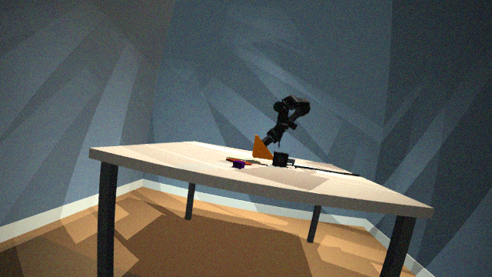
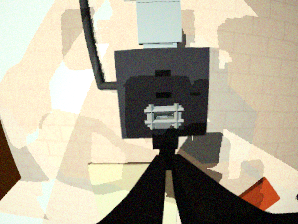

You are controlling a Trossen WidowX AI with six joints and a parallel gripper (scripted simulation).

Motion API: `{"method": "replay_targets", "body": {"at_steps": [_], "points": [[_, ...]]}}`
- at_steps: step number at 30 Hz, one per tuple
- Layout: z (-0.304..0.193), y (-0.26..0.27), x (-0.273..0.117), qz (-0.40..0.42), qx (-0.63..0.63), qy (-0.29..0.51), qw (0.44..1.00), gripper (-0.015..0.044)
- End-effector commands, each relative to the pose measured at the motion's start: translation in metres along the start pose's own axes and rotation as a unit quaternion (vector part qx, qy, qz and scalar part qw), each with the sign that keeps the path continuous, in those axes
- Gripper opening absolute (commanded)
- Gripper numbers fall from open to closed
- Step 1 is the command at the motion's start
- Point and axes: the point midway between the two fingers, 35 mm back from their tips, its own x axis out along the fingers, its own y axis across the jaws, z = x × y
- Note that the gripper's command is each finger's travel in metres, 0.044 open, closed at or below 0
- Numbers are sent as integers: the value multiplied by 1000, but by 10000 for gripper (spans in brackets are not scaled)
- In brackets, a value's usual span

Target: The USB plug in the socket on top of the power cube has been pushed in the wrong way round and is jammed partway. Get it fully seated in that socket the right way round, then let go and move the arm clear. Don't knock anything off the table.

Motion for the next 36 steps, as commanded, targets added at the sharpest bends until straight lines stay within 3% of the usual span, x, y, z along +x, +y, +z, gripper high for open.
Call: {"method": "replay_targets", "body": {"at_steps": [1,18,36], "points": [[0,0,0,0,25,1,1000,0],[0,0,1,1,248,0,969,0],[0,0,1,1,468,0,884,0]]}}
